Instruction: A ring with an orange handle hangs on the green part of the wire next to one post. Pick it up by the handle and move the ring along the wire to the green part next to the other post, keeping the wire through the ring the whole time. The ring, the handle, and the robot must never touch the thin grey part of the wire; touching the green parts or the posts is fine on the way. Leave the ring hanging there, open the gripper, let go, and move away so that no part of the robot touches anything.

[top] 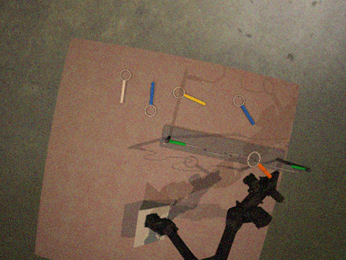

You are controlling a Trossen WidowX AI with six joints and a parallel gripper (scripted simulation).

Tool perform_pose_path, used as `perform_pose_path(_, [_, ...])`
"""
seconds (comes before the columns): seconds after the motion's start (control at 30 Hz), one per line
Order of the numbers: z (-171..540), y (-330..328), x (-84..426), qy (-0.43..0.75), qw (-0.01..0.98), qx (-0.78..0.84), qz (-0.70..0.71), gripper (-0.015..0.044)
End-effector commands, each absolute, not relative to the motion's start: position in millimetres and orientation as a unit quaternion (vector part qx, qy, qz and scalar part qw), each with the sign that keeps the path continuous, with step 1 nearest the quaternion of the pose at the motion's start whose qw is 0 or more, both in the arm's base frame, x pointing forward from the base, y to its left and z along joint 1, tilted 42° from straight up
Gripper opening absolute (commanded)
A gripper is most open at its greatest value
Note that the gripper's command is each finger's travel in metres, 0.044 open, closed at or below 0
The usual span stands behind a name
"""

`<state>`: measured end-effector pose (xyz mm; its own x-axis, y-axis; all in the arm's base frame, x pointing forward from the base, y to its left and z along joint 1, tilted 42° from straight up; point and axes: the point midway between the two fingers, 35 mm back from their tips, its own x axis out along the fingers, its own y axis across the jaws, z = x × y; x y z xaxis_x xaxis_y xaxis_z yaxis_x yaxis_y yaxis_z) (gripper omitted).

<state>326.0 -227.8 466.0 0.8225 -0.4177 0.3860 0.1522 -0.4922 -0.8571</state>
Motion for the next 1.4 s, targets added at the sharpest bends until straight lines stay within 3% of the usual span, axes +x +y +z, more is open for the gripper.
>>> perform_pose_path(0.0, [448.8, -235.3, 326.9, 0.096, 0.538, -0.789, -0.281, -0.0150])
perform_pose_path(1.37, [307.1, -219.7, 336.8, 0.179, 0.841, -0.465, -0.210, -0.0150])
